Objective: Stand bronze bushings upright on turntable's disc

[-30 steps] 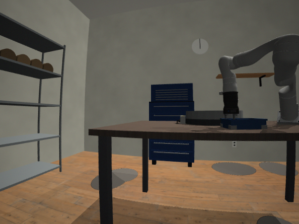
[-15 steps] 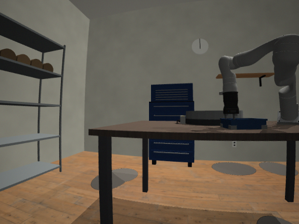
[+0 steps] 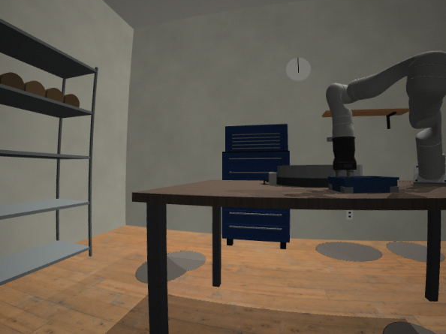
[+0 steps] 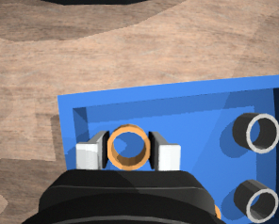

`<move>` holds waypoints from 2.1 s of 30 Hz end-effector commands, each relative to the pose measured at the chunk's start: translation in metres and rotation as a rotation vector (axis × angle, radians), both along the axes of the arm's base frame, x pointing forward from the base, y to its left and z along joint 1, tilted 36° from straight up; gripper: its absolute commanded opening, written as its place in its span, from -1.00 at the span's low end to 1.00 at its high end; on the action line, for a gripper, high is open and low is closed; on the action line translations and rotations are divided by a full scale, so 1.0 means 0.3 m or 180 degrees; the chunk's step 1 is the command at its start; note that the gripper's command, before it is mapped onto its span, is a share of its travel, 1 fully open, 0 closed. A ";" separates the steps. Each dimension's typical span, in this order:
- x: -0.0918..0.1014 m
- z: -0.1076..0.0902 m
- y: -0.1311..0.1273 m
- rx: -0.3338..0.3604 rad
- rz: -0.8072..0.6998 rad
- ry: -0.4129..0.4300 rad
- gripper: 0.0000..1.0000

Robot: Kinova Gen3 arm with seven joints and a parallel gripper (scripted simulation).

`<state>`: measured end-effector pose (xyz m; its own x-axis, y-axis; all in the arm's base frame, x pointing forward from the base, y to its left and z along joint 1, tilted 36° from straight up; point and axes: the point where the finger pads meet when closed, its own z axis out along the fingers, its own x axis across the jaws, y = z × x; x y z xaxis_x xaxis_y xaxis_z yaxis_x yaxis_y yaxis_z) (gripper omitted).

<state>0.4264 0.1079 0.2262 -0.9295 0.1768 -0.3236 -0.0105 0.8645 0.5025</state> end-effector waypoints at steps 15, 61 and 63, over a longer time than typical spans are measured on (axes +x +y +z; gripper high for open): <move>0.008 -0.001 -0.007 -0.0013 -0.0007 -0.0030 -1.00; -0.040 0.100 -0.065 -0.0015 -0.0005 -0.0029 -1.00; -0.046 0.112 -0.072 -0.0015 -0.0005 -0.0029 -1.00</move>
<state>0.4154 0.0878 0.2506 -0.9266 0.1793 -0.3305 -0.0055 0.8723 0.4889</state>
